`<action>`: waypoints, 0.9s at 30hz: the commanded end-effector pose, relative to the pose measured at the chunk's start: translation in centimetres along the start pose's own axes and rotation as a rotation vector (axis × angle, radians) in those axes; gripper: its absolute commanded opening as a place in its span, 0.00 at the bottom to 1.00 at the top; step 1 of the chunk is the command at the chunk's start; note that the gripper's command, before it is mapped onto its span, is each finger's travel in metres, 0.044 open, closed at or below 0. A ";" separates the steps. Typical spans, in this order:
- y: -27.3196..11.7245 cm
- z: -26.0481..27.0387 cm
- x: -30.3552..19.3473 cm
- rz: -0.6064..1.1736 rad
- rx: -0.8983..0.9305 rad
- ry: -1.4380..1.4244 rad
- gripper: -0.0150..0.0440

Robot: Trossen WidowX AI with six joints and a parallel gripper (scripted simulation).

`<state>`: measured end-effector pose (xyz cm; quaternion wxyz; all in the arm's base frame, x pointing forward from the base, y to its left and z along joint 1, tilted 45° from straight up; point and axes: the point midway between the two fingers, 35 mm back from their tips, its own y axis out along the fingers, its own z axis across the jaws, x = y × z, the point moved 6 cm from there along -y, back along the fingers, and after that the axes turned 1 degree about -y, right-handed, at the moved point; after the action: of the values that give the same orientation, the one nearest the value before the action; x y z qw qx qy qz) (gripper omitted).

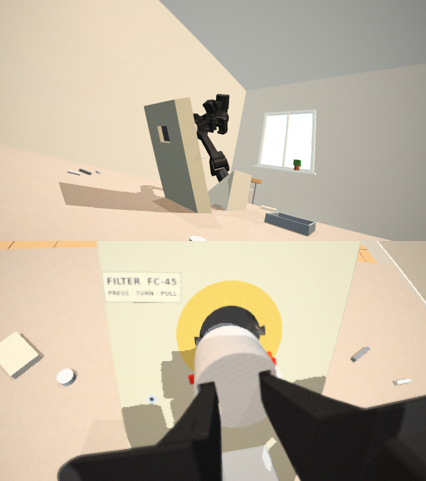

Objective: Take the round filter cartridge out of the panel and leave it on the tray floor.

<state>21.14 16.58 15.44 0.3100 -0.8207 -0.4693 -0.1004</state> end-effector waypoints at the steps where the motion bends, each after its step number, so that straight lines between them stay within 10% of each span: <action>1: -0.6 -0.4 0.5 -0.015 -0.006 0.017 0.25; 27: 0.3 0.7 -5.6 -0.014 -0.006 0.017 0.25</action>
<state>18.86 13.78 12.97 0.3109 -0.8182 -0.4716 -0.1068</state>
